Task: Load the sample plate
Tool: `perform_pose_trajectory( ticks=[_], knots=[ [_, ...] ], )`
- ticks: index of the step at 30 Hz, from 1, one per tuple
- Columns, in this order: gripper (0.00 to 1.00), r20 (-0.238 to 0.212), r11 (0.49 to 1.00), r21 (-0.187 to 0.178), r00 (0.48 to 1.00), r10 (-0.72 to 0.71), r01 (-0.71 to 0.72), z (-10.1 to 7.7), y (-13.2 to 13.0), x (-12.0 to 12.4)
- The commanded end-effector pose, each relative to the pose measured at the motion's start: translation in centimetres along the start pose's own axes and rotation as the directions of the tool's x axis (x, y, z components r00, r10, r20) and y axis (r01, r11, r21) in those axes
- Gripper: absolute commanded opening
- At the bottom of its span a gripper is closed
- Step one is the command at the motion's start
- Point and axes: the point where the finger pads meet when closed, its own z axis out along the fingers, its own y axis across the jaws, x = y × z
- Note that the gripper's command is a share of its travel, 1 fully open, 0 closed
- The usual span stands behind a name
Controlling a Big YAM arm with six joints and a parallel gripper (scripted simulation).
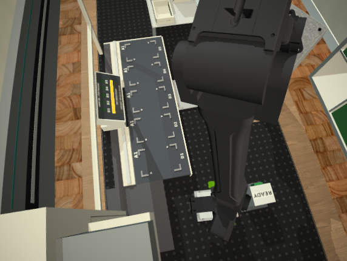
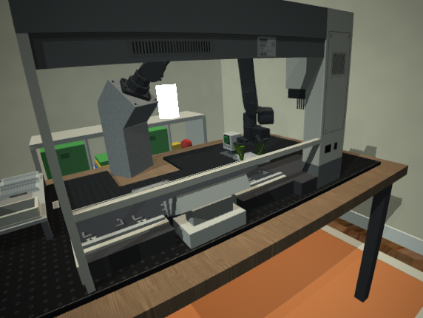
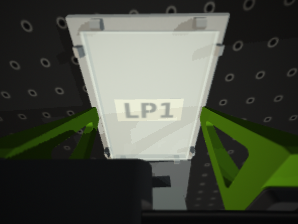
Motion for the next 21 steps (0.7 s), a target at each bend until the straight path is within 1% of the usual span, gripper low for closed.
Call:
perform_pose_trajectory(
  ticks=[1,6,7,9,10,13,21],
  knots=[
    [1.00,0.008,1.000,-0.017,1.000,-0.003,0.003,-0.3,0.8,-0.5],
    [1.00,0.008,1.000,-0.017,1.000,-0.003,0.003,-0.3,0.8,-0.5],
    [1.00,0.011,1.000,-0.019,1.000,-0.008,0.008,-0.6,0.8,-0.9],
    [1.00,0.011,1.000,-0.019,1.000,-0.008,0.008,-0.6,0.8,-0.9],
    [1.00,0.010,1.000,-0.020,1.000,-0.012,0.012,-1.3,0.9,-0.8],
    [1.00,0.003,1.000,-0.023,1.000,-0.017,0.017,-2.0,1.0,0.0],
    [1.00,0.003,1.000,-0.022,1.000,-0.003,0.003,-3.4,1.0,0.0]
  ],
)
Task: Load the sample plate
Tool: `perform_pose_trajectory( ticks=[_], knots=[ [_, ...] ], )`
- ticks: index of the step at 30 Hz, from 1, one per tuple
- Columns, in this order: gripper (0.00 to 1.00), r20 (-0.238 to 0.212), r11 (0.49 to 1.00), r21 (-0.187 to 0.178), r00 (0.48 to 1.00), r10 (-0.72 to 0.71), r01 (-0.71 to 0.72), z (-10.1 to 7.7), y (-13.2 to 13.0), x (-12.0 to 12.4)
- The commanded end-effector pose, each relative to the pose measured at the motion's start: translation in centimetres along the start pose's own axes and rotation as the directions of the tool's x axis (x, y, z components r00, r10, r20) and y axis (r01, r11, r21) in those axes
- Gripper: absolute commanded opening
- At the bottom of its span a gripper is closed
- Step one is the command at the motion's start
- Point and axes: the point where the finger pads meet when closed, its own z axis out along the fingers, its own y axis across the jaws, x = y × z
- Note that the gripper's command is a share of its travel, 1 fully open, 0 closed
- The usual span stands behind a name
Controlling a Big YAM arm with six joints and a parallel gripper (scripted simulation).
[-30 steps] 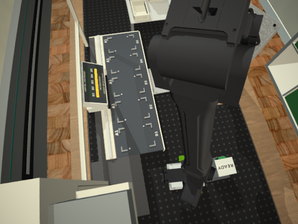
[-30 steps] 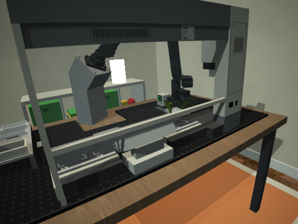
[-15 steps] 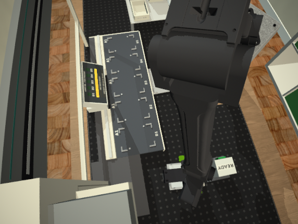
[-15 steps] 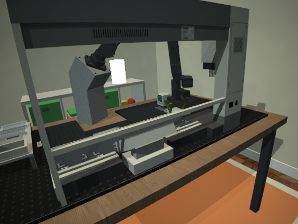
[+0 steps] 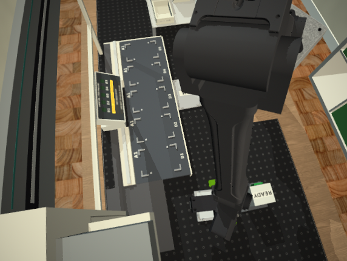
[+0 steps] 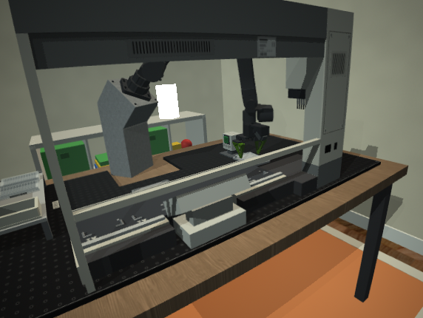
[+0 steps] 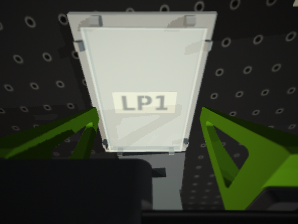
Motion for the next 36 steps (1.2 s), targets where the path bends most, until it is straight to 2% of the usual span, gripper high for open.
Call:
perform_pose_trajectory(
  ticks=[1,36],
  knots=[
    [1.00,0.007,1.000,-0.031,1.000,0.006,-0.006,-2.4,1.3,-0.1],
    [1.00,0.006,0.999,-0.031,1.000,0.007,-0.007,-7.5,1.1,-0.1]
  ],
)
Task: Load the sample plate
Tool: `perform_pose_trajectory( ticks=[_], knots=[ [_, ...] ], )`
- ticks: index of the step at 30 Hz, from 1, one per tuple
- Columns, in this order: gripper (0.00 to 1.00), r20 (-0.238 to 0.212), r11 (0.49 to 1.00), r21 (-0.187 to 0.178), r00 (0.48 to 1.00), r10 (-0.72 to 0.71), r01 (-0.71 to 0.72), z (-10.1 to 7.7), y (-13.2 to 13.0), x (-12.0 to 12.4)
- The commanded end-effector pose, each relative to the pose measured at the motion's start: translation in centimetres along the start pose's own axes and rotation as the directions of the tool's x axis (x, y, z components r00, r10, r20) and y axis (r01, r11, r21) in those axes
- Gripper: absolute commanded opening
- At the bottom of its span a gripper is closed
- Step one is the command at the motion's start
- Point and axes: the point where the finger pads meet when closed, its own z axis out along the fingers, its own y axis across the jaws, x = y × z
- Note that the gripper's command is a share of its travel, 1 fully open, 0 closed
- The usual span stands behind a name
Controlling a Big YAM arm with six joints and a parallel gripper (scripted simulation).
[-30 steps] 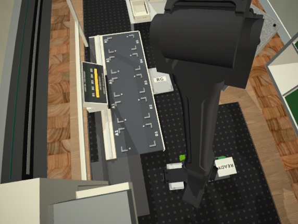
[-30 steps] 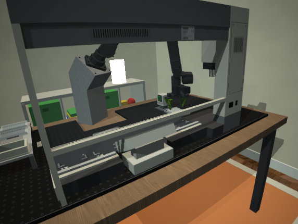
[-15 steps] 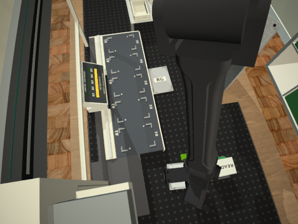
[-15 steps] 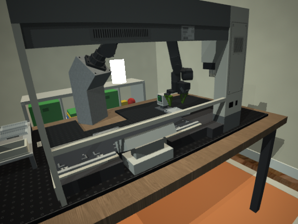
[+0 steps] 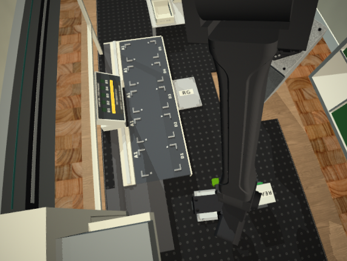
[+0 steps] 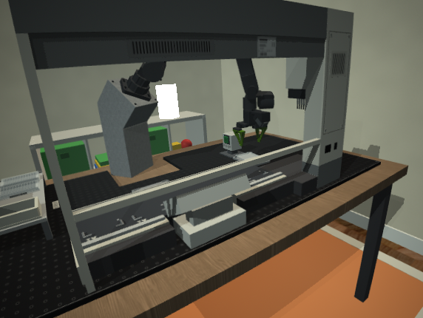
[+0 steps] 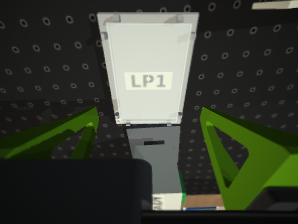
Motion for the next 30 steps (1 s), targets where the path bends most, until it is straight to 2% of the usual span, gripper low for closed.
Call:
perform_pose_trajectory(
  ticks=[1,30],
  knots=[
    [1.00,0.004,1.000,-0.026,1.000,0.008,-0.008,-2.2,0.8,0.0],
    [1.00,0.004,1.000,-0.026,1.000,0.009,-0.009,-6.3,0.7,0.0]
  ],
)
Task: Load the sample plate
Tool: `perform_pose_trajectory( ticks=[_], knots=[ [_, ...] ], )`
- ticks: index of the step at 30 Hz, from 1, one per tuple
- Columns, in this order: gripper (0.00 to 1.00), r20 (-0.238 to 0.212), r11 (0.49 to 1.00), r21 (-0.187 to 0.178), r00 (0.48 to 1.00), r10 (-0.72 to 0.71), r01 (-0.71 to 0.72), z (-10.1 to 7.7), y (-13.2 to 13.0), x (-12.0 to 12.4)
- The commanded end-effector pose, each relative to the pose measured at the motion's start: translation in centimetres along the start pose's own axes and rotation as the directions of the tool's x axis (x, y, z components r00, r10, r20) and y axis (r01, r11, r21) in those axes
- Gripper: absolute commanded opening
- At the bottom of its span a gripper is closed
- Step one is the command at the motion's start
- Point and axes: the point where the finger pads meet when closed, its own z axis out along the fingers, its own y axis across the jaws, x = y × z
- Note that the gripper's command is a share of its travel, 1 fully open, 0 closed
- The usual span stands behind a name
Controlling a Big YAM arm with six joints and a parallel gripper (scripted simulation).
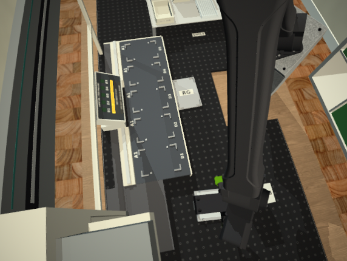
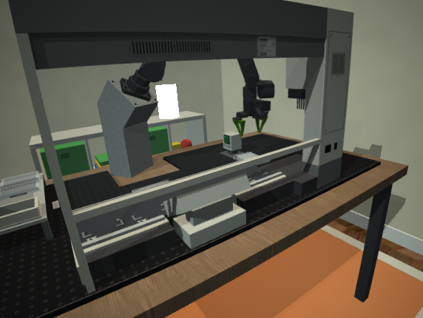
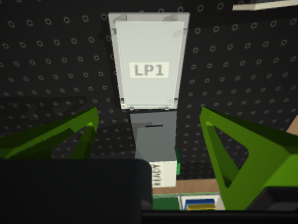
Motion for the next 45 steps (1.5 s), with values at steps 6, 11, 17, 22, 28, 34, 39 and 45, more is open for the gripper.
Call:
perform_pose_trajectory(
  ticks=[6,11,17,22,28,34,39,45],
  knots=[
    [1.00,0.003,1.000,-0.025,1.000,0.009,-0.008,-2.8,0.6,0.1],
    [1.00,0.003,1.000,-0.026,1.000,0.009,-0.009,-3.4,0.6,0.1],
    [1.00,0.003,1.000,-0.025,1.000,0.009,-0.009,-4.4,0.5,0.1],
    [1.00,0.003,1.000,-0.025,1.000,0.009,-0.009,-5.3,0.5,0.1],
    [1.00,0.003,1.000,-0.026,1.000,0.009,-0.009,-5.9,0.5,0.1],
    [1.00,0.003,1.000,-0.026,1.000,0.009,-0.009,-6.9,0.5,0.1],
    [1.00,0.003,1.000,-0.026,1.000,0.009,-0.009,-7.7,0.4,0.1],
    [1.00,0.002,1.000,-0.026,1.000,0.009,-0.009,-8.4,0.4,0.1]
  ],
)
